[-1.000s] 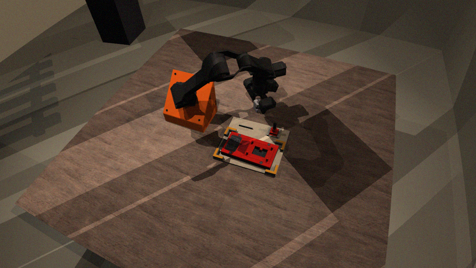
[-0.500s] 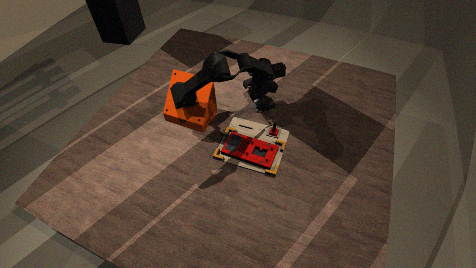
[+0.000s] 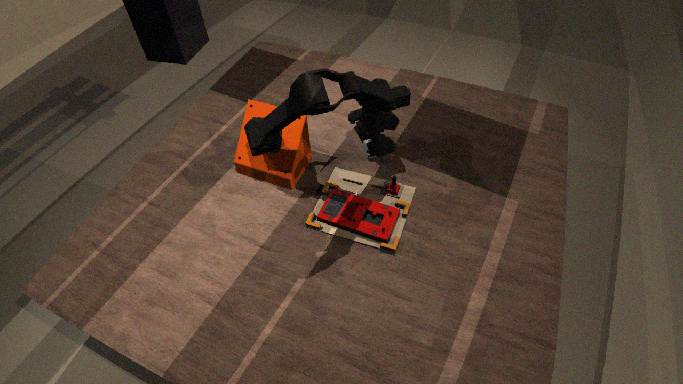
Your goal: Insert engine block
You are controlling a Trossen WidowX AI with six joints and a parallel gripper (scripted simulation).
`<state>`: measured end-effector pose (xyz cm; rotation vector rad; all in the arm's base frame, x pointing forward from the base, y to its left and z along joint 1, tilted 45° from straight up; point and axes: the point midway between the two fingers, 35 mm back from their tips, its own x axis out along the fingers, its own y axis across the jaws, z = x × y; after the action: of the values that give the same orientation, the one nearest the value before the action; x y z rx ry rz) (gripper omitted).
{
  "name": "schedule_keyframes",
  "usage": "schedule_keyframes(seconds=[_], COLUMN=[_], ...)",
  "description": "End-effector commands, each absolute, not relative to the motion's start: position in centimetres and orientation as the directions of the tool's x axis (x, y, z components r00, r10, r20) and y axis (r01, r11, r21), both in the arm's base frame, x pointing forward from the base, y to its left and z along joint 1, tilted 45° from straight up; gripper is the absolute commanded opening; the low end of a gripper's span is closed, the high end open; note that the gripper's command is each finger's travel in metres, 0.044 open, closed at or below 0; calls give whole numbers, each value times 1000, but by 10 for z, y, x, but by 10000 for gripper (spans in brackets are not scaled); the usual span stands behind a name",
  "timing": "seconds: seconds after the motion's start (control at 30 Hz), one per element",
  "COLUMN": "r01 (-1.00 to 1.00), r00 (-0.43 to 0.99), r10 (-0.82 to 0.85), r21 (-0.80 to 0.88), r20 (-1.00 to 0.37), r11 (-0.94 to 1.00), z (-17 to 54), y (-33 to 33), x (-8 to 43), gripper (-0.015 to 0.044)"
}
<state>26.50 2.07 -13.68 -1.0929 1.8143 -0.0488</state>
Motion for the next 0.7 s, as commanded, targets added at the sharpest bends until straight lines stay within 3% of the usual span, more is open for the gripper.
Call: schedule_keyframes(seconds=[0.0, 0.67], r01=[-644, -645], r00=[-102, -102], r10=[-683, -680], r21=[-475, -472], r20=[-723, -726], r11=[599, 601], z=[-127, -84], y=[33, 76], x=[273, 281], gripper=[0, 0])
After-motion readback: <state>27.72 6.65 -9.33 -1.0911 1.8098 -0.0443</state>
